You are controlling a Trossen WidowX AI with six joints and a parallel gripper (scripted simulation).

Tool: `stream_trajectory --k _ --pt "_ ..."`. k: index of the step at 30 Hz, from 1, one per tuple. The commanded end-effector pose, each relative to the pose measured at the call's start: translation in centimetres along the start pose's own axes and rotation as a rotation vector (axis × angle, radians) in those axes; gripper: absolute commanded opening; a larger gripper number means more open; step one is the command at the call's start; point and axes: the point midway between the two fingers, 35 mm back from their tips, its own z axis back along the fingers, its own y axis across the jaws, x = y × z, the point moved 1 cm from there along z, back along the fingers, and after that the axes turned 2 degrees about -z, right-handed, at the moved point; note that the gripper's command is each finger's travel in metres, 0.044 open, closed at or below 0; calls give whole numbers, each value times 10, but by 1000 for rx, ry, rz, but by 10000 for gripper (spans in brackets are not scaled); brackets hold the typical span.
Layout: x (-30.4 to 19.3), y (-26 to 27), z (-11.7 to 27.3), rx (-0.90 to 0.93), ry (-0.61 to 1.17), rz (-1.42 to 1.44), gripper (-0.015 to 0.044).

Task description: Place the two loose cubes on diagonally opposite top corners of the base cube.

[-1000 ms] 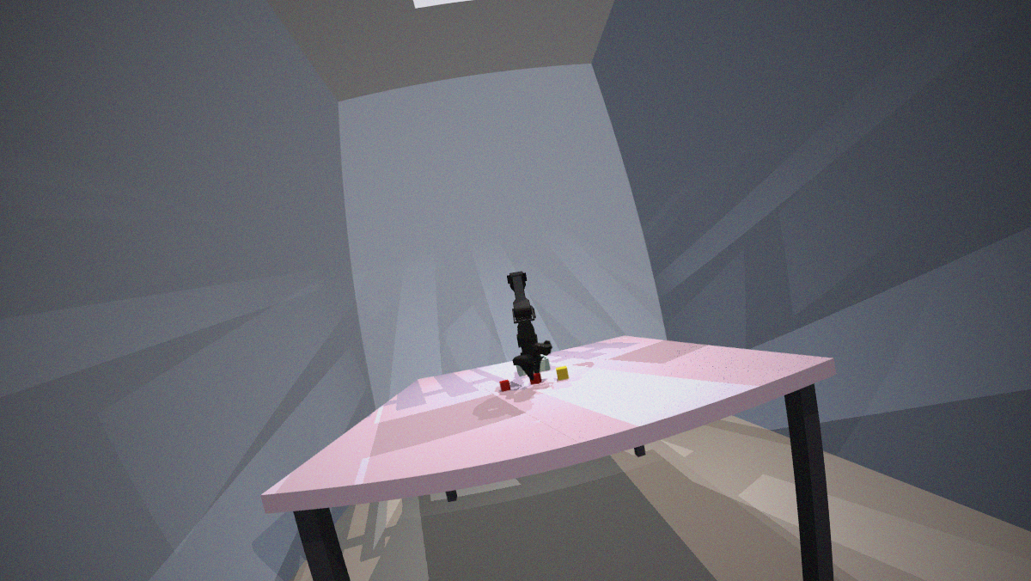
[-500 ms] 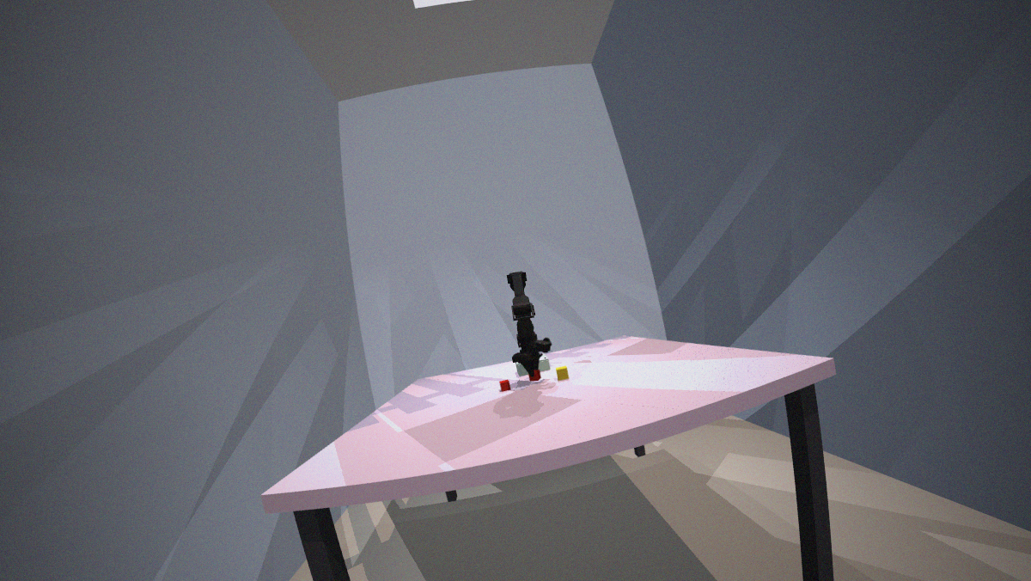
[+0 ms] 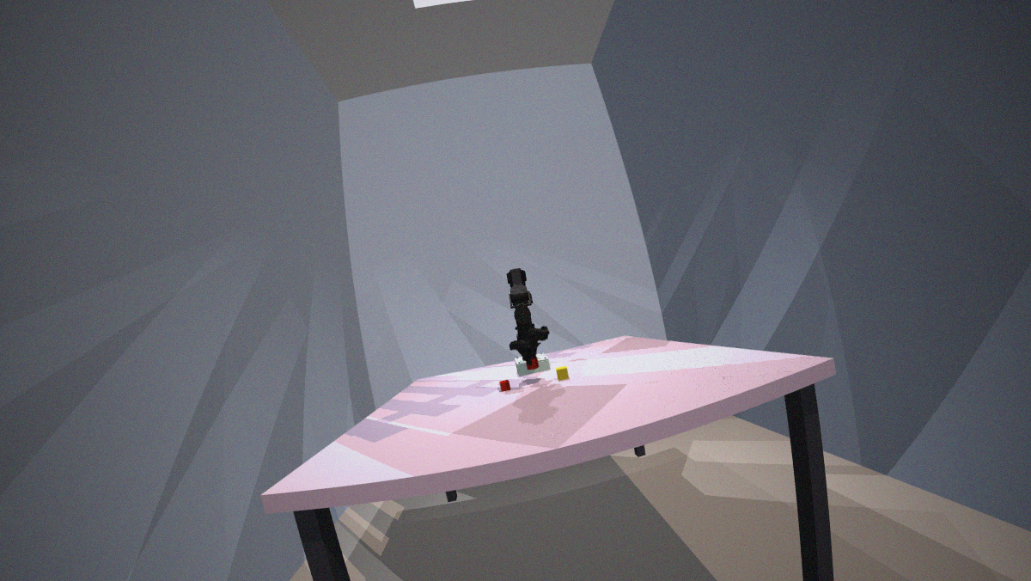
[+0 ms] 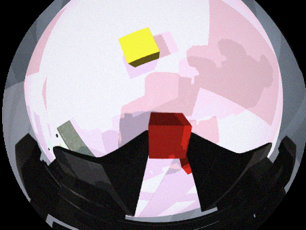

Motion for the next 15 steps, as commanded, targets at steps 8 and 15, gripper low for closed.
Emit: stream_trajectory --k 8,15 --pt "-1 3 38 -2 -5 3 105" --pt "-2 5 52 -1 -5 3 105"
